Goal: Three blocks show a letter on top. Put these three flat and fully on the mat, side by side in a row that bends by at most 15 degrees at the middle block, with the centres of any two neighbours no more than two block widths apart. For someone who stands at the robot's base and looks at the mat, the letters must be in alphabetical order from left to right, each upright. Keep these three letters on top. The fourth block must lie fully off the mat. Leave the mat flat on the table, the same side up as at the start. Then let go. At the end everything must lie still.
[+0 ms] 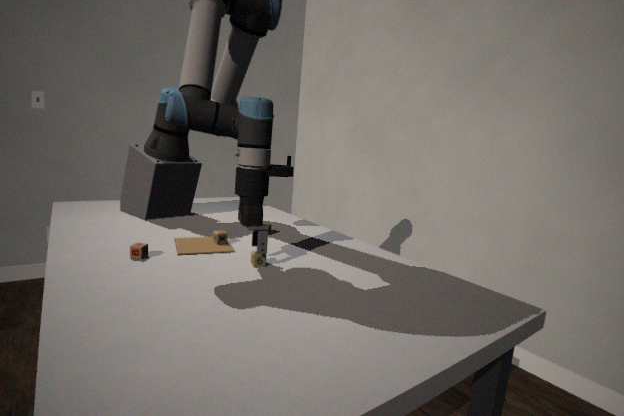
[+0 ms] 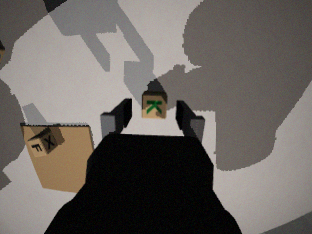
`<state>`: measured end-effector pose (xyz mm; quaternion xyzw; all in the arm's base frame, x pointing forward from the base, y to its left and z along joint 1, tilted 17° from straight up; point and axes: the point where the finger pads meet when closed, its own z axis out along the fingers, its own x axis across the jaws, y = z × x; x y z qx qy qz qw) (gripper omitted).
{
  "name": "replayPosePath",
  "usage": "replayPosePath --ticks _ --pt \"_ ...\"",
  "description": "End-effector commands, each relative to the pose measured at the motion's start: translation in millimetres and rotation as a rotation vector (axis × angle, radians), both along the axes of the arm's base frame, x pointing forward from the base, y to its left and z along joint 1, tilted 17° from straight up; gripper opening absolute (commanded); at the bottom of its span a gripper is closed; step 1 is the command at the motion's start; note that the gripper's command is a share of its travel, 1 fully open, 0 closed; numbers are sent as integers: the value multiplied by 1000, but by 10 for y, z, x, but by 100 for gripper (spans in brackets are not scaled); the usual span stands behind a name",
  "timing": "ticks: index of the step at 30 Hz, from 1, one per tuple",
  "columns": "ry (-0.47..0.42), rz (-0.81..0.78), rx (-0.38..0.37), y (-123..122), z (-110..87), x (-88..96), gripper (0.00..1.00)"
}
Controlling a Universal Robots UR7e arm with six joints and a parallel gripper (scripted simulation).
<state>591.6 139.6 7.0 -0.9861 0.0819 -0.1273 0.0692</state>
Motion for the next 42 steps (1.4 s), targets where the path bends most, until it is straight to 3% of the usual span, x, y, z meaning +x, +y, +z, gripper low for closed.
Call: replayPosePath --ticks 1,28,42 --pt "-2 0 0 0 7 4 100" --pt "-2 0 0 5 -36 16 100" --pt "-2 0 0 37 -304 90 100"
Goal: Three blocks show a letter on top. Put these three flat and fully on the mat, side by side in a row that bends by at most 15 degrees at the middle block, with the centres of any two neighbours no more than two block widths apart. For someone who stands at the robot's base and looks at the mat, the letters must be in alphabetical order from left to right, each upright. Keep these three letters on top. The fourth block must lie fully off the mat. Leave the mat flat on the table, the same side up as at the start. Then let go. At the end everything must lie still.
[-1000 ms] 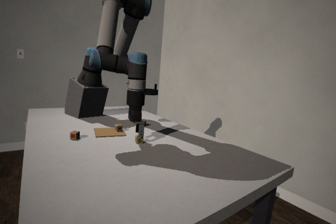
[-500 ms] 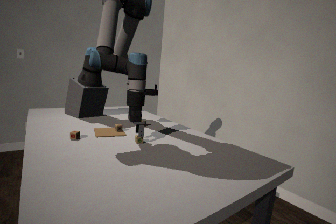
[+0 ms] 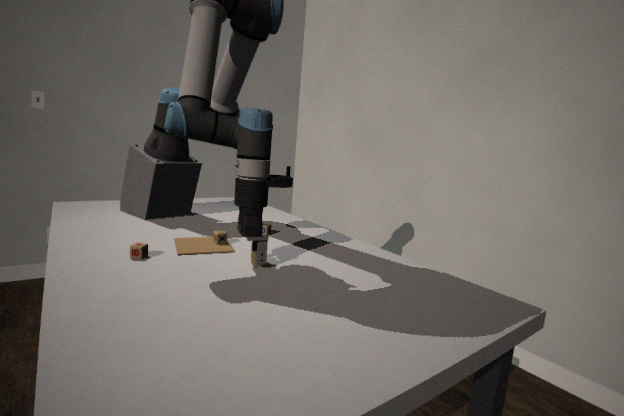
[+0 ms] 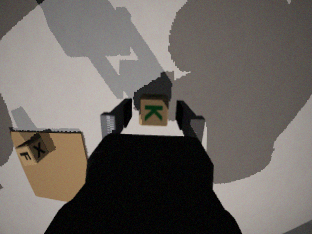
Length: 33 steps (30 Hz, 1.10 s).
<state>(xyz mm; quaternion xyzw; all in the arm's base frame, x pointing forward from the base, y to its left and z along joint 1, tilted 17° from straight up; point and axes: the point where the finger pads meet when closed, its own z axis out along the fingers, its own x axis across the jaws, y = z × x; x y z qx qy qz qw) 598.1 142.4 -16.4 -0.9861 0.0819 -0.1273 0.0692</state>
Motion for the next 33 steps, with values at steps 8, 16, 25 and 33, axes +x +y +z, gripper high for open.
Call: replayPosePath --ticks 8,16,25,33 --pt "-2 0 0 14 -112 36 100" --pt "-2 0 0 14 -113 36 100" --pt "-2 0 0 14 -113 36 100" --pt "-2 0 0 14 -113 36 100"
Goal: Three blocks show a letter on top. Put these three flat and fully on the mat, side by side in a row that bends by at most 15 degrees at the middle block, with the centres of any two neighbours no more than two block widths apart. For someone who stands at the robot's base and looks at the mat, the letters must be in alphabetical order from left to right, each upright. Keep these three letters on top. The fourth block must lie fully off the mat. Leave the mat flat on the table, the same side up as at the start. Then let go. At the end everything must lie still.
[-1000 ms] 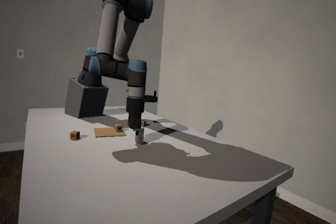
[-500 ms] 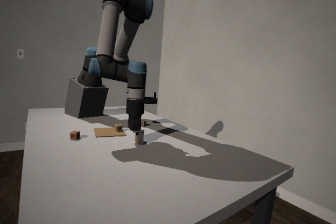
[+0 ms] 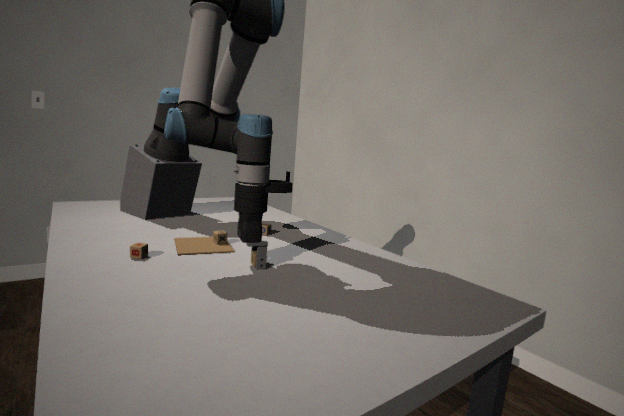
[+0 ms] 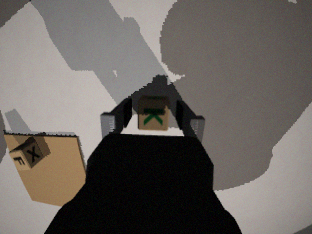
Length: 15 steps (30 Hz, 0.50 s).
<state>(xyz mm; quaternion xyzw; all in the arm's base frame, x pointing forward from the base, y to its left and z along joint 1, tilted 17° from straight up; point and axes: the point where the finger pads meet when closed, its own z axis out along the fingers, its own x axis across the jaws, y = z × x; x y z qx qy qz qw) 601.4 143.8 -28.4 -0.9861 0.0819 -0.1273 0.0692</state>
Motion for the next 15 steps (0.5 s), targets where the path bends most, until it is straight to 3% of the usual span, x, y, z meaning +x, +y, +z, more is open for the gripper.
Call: replayPosePath --ticks 1,11,12,15 --pt "-2 0 0 0 7 4 100" --pt "-2 0 0 0 7 4 100" --pt "-2 0 0 0 7 4 87" --pt "-2 0 0 0 7 4 87"
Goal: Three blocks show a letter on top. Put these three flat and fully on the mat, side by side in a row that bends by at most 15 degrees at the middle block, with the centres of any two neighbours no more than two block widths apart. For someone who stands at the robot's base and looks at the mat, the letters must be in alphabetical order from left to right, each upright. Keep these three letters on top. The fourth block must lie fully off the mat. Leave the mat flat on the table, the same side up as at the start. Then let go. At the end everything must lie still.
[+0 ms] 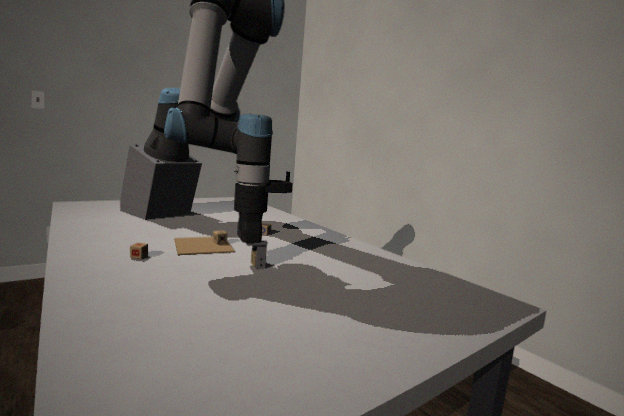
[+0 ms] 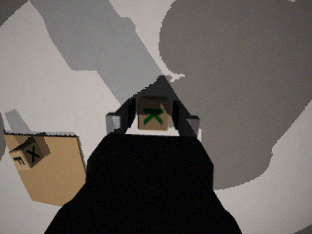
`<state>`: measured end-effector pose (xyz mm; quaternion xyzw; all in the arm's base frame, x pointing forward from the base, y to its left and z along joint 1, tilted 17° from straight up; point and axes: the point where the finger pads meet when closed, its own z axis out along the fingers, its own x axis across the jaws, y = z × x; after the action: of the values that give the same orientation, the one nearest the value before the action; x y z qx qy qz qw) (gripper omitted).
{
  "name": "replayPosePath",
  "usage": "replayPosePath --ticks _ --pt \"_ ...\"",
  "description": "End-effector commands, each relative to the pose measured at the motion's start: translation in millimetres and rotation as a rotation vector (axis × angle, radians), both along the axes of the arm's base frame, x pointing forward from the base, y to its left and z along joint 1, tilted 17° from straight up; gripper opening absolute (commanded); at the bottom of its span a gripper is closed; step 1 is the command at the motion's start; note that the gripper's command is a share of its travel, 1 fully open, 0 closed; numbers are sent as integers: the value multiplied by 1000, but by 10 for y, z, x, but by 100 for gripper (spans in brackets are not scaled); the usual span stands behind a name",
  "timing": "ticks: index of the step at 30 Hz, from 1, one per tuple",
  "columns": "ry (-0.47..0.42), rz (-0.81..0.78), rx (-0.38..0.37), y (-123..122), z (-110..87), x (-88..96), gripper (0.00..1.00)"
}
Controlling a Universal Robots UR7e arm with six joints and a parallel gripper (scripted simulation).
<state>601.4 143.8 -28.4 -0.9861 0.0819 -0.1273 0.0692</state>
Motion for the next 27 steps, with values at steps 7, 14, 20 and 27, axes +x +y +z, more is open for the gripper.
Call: replayPosePath --ticks 7,14,20,27 --pt "-2 0 0 0 7 4 87" --pt "-2 0 0 0 7 4 57" --pt "-2 0 0 0 7 4 57" --pt "-2 0 0 0 7 4 57"
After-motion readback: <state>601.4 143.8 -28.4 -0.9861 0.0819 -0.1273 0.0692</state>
